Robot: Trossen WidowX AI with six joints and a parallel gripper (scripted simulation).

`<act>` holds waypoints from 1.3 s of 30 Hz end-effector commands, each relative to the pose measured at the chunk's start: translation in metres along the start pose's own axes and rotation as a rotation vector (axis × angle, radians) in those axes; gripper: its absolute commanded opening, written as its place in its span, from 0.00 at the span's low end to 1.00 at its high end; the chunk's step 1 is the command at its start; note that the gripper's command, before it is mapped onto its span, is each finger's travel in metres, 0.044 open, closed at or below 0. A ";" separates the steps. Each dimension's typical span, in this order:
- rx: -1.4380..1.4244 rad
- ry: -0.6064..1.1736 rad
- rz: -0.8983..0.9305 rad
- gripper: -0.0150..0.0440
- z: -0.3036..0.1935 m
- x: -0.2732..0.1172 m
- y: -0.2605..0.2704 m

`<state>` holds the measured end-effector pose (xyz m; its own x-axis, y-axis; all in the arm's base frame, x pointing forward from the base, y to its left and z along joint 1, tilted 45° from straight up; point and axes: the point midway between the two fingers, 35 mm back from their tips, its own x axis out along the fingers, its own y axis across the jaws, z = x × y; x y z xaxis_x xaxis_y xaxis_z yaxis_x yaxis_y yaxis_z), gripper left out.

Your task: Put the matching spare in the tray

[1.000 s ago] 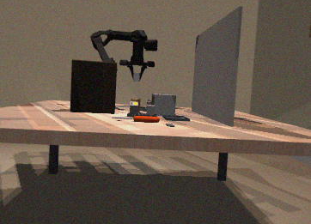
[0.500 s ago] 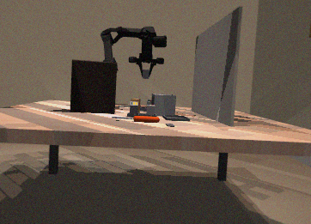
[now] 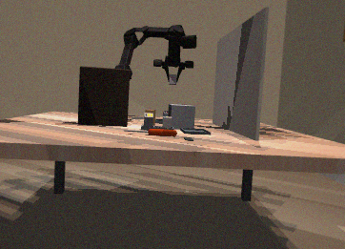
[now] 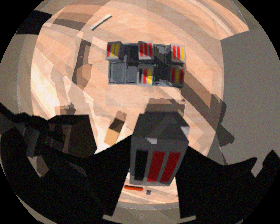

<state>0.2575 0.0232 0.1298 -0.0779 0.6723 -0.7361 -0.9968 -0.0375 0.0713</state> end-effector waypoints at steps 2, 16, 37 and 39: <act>0.013 0.007 0.010 0.25 -0.021 -0.001 -0.014; 0.019 0.010 0.016 0.25 -0.077 -0.004 -0.051; 0.006 0.000 0.010 0.25 -0.175 0.005 -0.090; 0.006 -0.001 0.009 0.25 -0.185 0.007 -0.092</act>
<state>0.3429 -0.0942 0.0071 -0.0889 0.6727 -0.7345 -0.9957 -0.0399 0.0840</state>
